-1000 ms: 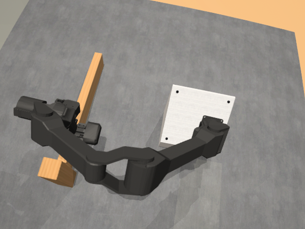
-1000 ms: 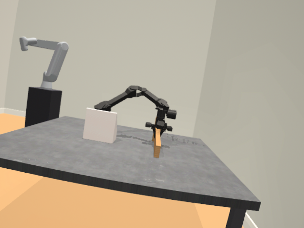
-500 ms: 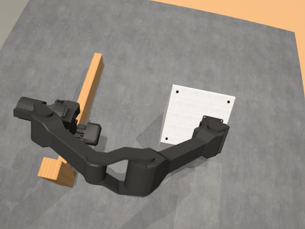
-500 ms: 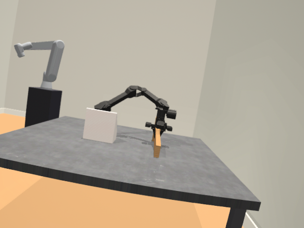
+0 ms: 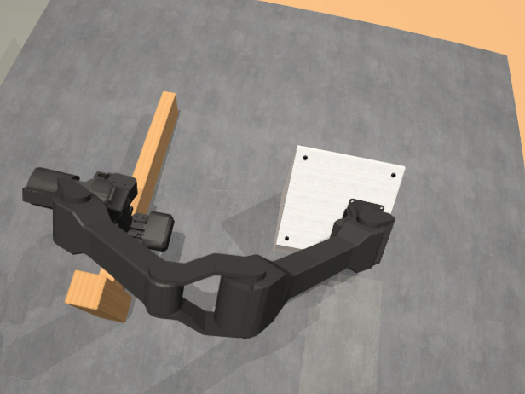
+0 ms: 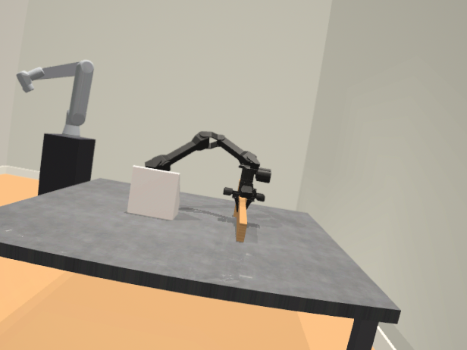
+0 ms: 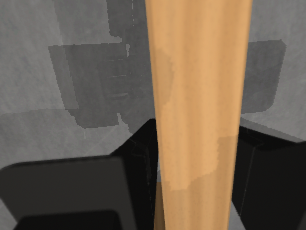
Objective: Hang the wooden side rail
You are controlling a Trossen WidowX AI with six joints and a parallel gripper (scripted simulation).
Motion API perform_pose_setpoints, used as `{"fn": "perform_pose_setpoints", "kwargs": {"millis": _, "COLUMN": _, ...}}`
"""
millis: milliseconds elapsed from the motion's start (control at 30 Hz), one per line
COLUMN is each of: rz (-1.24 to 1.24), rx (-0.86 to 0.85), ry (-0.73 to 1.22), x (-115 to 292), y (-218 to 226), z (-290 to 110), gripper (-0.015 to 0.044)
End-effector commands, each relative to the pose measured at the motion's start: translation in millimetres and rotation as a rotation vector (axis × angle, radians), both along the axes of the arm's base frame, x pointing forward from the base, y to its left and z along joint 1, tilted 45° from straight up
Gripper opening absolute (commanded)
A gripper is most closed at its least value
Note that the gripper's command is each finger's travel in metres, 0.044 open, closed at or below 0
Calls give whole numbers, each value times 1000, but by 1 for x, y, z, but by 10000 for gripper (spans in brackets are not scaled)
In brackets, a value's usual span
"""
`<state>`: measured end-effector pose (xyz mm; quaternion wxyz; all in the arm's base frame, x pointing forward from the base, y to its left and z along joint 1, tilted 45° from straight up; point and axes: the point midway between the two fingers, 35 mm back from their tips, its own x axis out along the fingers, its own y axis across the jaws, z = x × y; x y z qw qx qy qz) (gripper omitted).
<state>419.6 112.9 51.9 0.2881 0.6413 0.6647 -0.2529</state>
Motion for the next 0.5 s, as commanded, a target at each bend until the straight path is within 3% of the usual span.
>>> {"fn": "perform_pose_setpoints", "kwargs": {"millis": 0, "rz": -6, "rx": 3, "ry": -7, "x": 2, "y": -1, "z": 3, "gripper": 0}}
{"fn": "perform_pose_setpoints", "kwargs": {"millis": 467, "rz": -6, "rx": 3, "ry": -7, "x": 2, "y": 1, "z": 1, "gripper": 0}}
